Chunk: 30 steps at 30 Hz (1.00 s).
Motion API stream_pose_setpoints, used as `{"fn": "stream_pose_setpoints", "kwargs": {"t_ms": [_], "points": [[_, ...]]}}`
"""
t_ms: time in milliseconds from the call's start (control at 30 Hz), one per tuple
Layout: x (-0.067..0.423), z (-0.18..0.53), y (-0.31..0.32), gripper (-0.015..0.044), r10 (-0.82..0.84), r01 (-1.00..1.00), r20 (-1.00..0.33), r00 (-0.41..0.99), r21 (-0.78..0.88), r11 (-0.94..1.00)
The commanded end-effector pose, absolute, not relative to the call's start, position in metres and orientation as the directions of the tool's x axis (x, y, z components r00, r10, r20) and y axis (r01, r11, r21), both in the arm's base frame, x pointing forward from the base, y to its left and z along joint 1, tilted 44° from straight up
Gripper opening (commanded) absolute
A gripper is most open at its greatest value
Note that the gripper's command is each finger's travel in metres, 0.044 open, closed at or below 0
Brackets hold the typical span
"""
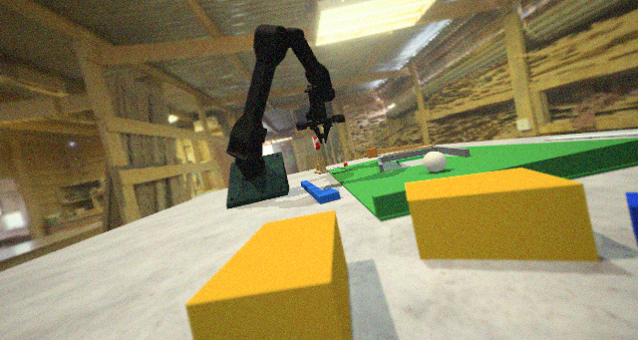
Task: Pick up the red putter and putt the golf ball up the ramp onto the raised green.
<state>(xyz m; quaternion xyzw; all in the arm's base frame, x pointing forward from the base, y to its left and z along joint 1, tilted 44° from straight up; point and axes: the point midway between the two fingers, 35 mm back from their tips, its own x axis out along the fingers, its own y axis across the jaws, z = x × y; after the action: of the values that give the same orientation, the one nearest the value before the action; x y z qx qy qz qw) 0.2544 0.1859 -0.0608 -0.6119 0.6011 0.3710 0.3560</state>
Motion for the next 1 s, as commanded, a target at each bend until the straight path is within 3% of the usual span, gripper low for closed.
{"fn": "stream_pose_setpoints", "kwargs": {"t_ms": [0,467,967], "points": [[0.268,-0.036,0.171,0.0,-0.469,-0.994,-0.883,0.021,-0.069,0.086],[0.29,0.041,0.107,0.0,-0.5,-0.845,-0.864,0.054,-0.306,0.438],[0.282,0.115,0.03,0.0,-0.556,-0.494,-0.828,0.07,-0.513,0.702]]}}
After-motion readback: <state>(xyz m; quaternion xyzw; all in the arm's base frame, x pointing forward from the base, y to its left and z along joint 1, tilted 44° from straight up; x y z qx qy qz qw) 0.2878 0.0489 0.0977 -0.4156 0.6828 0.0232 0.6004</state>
